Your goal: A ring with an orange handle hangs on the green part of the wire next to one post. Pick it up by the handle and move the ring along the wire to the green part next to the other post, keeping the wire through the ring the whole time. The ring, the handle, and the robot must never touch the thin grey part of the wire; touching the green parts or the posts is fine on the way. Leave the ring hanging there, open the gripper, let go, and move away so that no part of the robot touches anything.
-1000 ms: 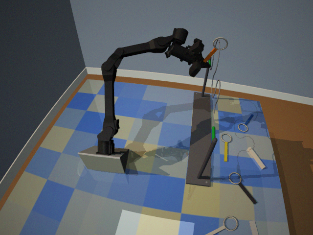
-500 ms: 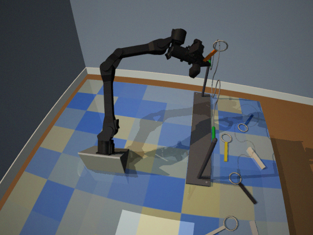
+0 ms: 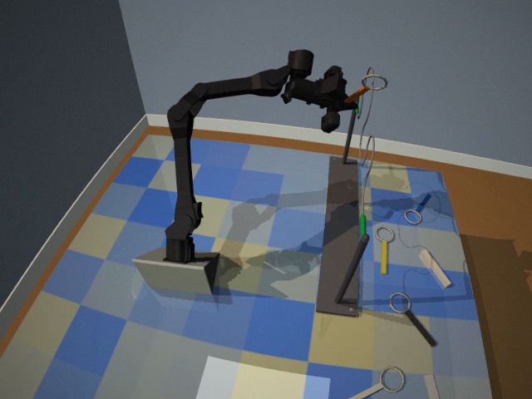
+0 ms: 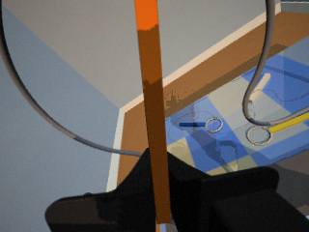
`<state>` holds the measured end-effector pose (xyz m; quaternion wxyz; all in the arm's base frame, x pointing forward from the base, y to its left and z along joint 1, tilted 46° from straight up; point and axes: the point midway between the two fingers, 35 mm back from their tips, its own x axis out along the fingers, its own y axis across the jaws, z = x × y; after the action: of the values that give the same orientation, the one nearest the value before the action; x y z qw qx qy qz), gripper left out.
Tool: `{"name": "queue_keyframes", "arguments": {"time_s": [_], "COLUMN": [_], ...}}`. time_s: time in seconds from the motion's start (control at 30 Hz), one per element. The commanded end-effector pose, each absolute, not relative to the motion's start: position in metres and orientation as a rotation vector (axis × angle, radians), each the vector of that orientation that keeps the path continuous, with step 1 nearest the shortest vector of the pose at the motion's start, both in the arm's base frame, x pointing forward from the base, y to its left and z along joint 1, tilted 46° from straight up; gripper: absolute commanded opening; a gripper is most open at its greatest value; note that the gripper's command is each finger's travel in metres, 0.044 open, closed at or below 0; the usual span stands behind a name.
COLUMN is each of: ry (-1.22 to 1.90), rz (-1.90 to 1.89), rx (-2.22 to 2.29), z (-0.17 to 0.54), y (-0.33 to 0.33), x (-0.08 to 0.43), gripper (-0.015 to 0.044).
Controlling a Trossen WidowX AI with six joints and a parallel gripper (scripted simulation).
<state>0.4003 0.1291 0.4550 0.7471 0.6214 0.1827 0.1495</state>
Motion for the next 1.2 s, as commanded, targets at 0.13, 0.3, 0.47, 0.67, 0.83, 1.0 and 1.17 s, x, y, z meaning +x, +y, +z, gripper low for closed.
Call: {"name": "queue_keyframes", "arguments": {"time_s": [0.13, 0.3, 0.47, 0.67, 0.83, 1.0, 1.17], "ry": [0.381, 0.371, 0.360, 0.347, 0.336, 0.324, 0.312], "rz": [0.352, 0.362, 0.372, 0.384, 0.394, 0.404, 0.413], "rx": [1.453, 1.515, 1.578, 1.652, 1.715, 1.777, 1.839], "z": [0.462, 0.465, 0.468, 0.471, 0.474, 0.476, 0.479], "y": [0.129, 0.130, 0.130, 0.129, 0.129, 0.129, 0.128], "x": [0.397, 0.397, 0.397, 0.397, 0.397, 0.398, 0.398], "gripper": [-0.0150, -0.0150, -0.0150, -0.0150, -0.0150, -0.0150, -0.0150]}}
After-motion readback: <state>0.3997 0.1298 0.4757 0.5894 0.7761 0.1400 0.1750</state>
